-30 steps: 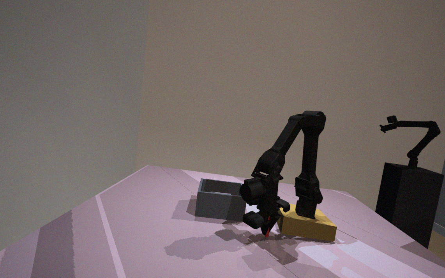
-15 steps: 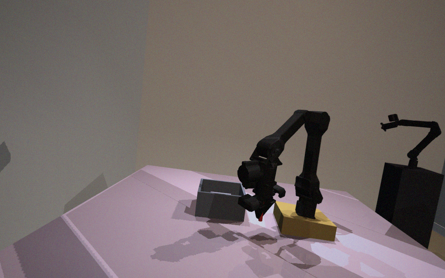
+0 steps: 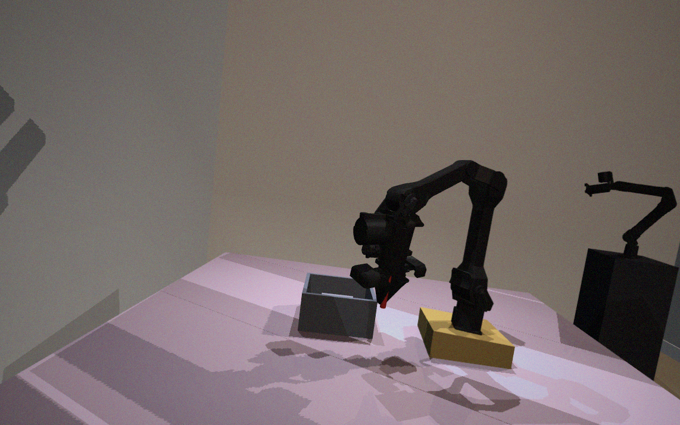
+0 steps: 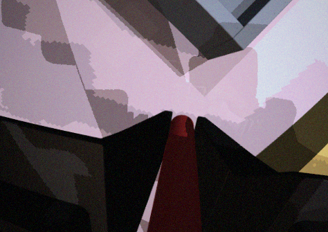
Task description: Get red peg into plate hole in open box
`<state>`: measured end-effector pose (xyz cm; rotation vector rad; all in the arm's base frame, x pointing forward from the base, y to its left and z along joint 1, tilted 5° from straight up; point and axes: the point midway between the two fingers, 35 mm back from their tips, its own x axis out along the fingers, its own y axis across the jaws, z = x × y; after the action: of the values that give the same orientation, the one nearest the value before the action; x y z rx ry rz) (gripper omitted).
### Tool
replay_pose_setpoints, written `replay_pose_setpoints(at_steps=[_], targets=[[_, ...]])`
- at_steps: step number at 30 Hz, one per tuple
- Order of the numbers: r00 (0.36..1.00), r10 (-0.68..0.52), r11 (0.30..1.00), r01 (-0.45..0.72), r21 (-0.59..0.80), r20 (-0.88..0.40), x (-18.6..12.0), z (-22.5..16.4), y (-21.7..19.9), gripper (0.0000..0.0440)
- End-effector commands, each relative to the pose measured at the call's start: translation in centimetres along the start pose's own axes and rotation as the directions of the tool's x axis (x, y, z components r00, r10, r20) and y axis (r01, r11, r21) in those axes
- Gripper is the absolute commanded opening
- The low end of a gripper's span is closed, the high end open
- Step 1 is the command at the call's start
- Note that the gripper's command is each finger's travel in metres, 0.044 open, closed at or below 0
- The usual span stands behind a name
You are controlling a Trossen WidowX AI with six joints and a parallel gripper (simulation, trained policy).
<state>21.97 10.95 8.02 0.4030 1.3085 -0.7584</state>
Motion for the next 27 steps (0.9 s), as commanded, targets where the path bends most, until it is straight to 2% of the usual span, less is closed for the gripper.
replay_pose_setpoints(at_steps=[1, 13, 27], targets=[[1.0, 0.006, 0.999, -0.007, 0.047, 0.02, -0.5, 1.7, 0.1, 0.0], [0.998, 0.012, 0.983, -0.023, 0.181, 0.065, -0.5, 7.8, 0.0, 0.0], [0.997, 0.012, 0.973, -0.027, 0.229, 0.07, 2.4, 14.3, -0.8, 0.0]])
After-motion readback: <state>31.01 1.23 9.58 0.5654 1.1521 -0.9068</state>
